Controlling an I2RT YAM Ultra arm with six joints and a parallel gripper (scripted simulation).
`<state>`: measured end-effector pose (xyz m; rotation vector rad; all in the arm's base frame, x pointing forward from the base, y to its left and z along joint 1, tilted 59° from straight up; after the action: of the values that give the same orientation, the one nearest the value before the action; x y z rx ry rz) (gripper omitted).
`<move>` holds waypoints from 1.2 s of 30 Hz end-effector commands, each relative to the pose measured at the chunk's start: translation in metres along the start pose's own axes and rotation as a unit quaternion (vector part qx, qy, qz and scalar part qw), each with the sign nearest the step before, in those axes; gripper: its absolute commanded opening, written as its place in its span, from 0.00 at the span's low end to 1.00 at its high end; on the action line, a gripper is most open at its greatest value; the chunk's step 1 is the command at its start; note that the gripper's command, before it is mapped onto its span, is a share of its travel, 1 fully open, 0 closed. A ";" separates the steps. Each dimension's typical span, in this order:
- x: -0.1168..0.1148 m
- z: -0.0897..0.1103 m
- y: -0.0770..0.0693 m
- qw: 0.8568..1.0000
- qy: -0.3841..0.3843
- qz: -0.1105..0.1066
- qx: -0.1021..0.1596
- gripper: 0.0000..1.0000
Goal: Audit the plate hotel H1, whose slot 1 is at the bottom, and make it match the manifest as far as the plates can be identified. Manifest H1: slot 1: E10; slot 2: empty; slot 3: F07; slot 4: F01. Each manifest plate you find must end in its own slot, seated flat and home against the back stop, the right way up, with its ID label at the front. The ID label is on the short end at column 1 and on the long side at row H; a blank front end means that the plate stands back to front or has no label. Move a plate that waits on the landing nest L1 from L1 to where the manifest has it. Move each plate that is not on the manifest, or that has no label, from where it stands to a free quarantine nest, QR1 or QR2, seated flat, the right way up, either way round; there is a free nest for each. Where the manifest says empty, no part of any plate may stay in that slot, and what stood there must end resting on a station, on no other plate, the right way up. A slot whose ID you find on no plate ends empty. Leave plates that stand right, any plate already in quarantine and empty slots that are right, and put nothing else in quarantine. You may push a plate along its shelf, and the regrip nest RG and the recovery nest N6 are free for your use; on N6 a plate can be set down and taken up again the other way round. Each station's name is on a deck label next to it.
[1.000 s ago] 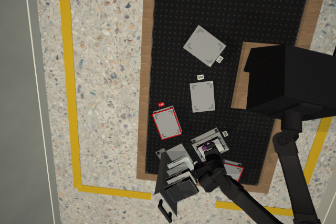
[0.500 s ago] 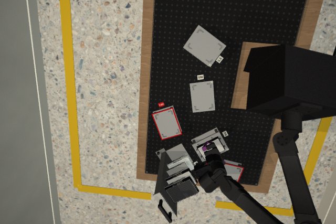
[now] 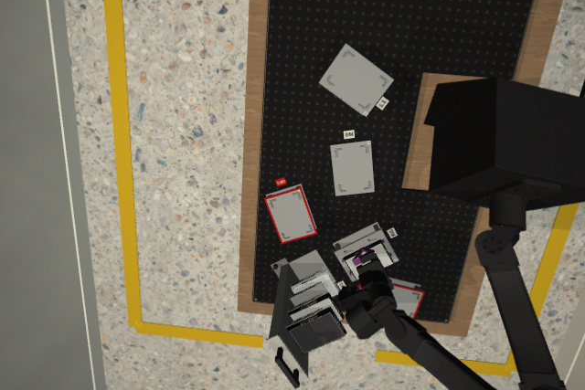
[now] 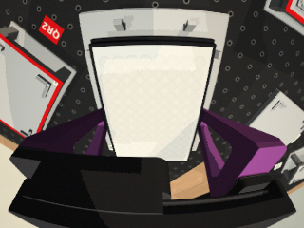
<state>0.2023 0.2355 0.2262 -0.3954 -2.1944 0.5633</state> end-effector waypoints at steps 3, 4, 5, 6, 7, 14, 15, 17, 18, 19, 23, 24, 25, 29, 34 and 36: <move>0.001 -0.004 -0.010 1.000 -0.001 0.001 -0.008 0.86; 0.001 -0.004 -0.011 1.000 -0.001 0.001 -0.008 0.86; 0.001 -0.004 -0.012 1.000 -0.001 0.001 -0.008 0.86; 0.001 -0.004 -0.013 1.000 -0.001 0.001 -0.008 0.86; 0.001 -0.004 -0.014 1.000 -0.001 0.001 -0.008 0.86; 0.001 -0.004 -0.021 1.000 -0.001 0.001 -0.008 0.86; 0.001 -0.004 -0.021 1.000 -0.001 0.001 -0.008 0.86; 0.001 -0.004 -0.022 1.000 -0.001 0.001 -0.008 0.86; 0.001 -0.004 -0.023 1.000 -0.001 0.001 -0.008 0.86; 0.000 -0.004 -0.024 1.000 -0.001 0.001 -0.008 0.86; 0.000 -0.004 -0.028 1.000 -0.001 0.001 -0.008 0.86; 0.000 -0.004 -0.029 1.000 -0.001 0.001 -0.008 0.86; 0.000 -0.004 -0.030 1.000 -0.001 0.001 -0.008 0.86; 0.000 -0.004 -0.034 1.000 -0.001 0.001 -0.008 0.86; 0.000 -0.004 -0.037 1.000 -0.001 0.001 -0.008 0.86; 0.000 -0.004 -0.039 1.000 -0.001 0.001 -0.008 0.86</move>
<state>0.2006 0.2092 0.2439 -0.3948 -2.1987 0.5602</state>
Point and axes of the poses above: the point where the finger pads meet when closed, its own y axis out along the fingers, its own x axis across the jaws, z = x × y, the point moved 7 cm from there along -y, back along the fingers, and after that the axes turned 2 degrees about y, right-handed, at the moved point
